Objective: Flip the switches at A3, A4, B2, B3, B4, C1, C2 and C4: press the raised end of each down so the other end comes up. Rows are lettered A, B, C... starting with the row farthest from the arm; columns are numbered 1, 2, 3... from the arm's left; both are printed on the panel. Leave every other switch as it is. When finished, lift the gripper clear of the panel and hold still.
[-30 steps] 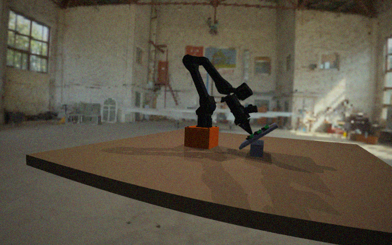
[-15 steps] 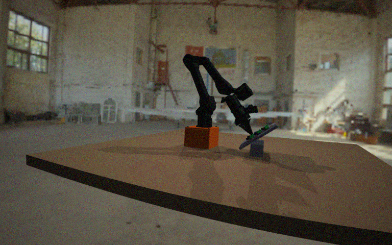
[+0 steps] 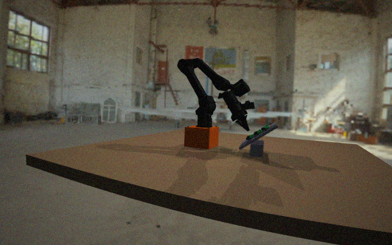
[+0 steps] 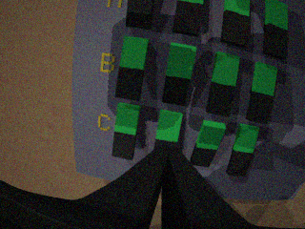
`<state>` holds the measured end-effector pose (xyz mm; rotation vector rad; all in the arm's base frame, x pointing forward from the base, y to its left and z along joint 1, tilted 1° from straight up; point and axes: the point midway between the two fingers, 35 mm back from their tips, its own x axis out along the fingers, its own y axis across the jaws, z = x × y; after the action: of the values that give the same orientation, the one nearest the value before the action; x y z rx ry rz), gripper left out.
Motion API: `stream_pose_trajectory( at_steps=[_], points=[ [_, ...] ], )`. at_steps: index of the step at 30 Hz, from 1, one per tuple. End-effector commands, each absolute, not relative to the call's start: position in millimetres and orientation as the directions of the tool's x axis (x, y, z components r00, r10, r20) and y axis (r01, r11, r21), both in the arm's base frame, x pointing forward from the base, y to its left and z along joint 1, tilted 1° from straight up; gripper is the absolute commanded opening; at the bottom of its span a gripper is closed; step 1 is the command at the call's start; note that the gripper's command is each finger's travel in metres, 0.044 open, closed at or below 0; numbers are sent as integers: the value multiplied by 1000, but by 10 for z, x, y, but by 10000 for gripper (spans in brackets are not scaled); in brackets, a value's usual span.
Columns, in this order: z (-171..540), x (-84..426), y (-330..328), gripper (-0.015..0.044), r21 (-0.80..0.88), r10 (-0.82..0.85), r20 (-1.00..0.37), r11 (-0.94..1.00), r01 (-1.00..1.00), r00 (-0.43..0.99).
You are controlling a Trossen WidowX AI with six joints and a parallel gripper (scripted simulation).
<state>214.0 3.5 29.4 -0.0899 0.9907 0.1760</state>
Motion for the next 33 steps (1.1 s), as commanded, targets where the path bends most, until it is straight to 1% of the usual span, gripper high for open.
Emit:
stream_pose_trajectory(
  at_steps=[1,8,18,21,26,33],
  points=[
    [548,2002,4,0,0,107,-822,982,-188,559],
    [613,1920,-36,0,-1,106,-823,982,-187,559],
    [513,1866,-541,0,-6,102,-823,982,-187,559],
    [500,1873,-550,0,-6,102,-822,982,-187,561],
    [228,2049,-517,0,-6,106,-807,982,-187,581],
    [198,2068,-511,0,-5,106,-806,982,-187,582]
  ],
)
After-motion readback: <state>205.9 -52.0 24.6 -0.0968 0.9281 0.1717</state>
